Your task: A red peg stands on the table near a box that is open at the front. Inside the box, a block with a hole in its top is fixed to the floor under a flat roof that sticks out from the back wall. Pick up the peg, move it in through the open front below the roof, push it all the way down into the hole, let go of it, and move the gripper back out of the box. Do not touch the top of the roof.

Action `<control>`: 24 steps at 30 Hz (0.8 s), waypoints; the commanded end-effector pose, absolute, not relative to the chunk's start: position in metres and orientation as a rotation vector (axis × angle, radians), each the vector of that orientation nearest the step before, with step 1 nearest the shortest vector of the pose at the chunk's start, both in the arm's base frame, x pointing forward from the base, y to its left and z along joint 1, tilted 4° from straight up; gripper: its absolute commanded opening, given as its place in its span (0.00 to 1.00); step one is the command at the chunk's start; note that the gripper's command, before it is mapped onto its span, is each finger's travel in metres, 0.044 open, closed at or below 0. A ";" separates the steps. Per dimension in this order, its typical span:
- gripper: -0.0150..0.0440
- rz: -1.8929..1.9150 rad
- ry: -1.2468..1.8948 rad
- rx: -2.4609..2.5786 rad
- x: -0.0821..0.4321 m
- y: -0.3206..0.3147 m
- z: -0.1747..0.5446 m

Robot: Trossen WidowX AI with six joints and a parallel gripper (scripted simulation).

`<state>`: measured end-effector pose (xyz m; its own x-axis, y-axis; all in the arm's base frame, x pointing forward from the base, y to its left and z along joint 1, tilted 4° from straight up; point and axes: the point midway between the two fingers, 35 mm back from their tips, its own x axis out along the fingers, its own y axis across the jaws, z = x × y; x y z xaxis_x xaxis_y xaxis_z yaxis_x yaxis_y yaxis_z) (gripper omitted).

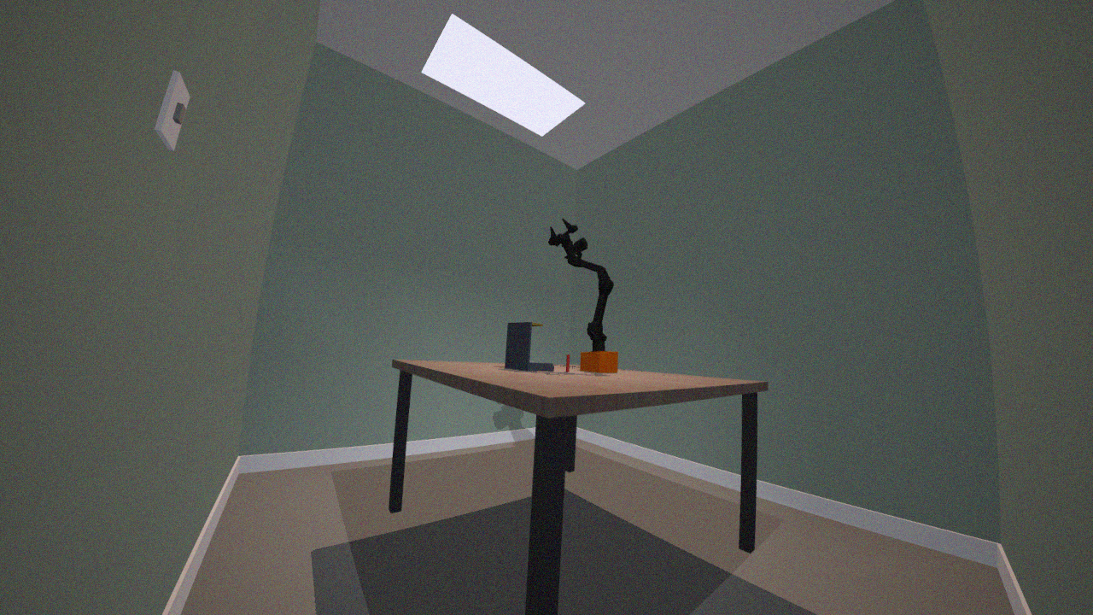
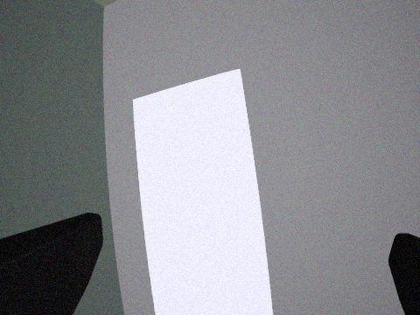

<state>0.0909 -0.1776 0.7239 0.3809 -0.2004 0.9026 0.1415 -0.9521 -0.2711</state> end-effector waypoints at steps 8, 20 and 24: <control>1.00 -1.351 -0.166 -2.039 0.120 -0.183 0.705; 1.00 -1.101 -0.322 -1.600 0.148 -0.194 0.680; 1.00 -1.020 -0.361 -1.449 0.159 -0.196 0.671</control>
<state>0.1514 -0.1964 0.6778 0.5370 -0.3351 0.7742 0.7046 -0.3265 -0.6301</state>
